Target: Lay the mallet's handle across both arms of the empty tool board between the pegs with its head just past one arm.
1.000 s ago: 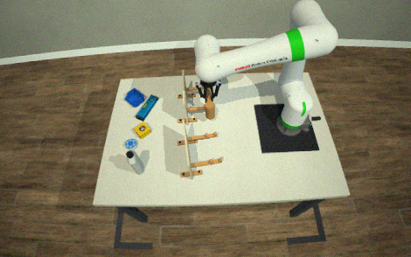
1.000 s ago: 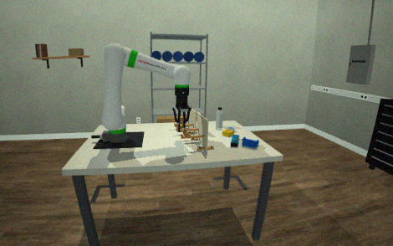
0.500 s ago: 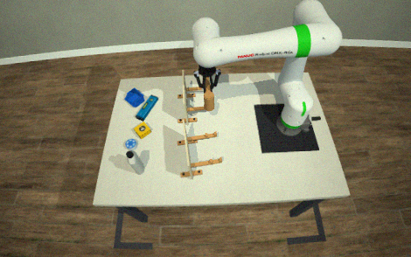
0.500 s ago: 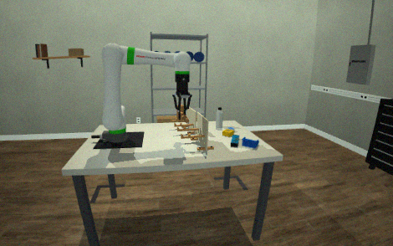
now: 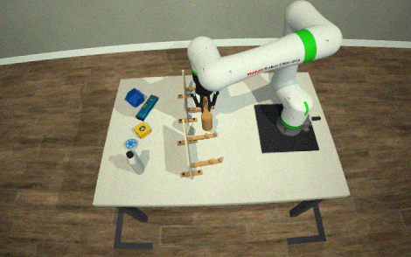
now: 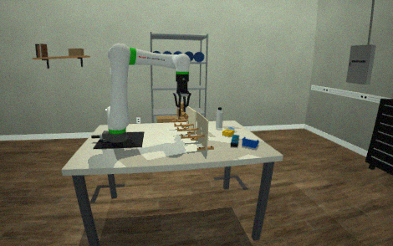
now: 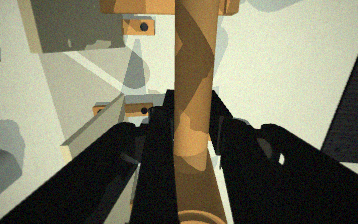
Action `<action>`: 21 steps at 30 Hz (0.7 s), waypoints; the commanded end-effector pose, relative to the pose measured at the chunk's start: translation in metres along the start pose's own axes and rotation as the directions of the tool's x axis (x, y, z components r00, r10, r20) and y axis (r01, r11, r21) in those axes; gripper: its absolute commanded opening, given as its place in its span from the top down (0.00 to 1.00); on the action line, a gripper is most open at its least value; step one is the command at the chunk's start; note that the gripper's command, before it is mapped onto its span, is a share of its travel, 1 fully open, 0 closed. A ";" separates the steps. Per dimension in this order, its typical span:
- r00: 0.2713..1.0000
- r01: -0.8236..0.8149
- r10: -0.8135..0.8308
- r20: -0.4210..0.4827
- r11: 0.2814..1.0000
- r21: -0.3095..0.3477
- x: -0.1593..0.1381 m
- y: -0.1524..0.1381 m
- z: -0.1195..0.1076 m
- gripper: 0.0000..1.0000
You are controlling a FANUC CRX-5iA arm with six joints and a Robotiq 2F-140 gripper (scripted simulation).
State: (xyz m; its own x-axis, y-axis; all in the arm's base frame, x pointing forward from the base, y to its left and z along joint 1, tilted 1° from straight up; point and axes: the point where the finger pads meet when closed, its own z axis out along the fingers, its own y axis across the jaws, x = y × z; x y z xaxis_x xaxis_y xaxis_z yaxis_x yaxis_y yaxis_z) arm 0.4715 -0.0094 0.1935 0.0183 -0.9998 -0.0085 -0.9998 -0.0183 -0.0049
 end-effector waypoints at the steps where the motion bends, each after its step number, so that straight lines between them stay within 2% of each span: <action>1: 1.000 -0.002 0.002 -0.005 1.000 0.003 -0.042 -0.003 0.001 0.90; 10: 1.000 -0.002 0.002 -0.005 1.000 0.003 -0.117 0.004 0.005 0.90; 12: 1.000 -0.002 0.002 -0.005 1.000 0.003 -0.117 0.004 0.005 0.90; 13: 1.000 -0.002 0.002 -0.005 1.000 0.003 -0.141 0.009 0.007 0.90; 21: 1.000 -0.002 0.002 -0.004 1.000 0.003 -0.196 0.025 0.009 0.90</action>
State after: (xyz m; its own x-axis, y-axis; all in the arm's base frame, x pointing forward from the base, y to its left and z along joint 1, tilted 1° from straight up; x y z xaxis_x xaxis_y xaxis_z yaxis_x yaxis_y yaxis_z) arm 0.4497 0.1591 0.1859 0.0183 -0.9998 -0.0072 -0.9998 -0.0183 -0.0039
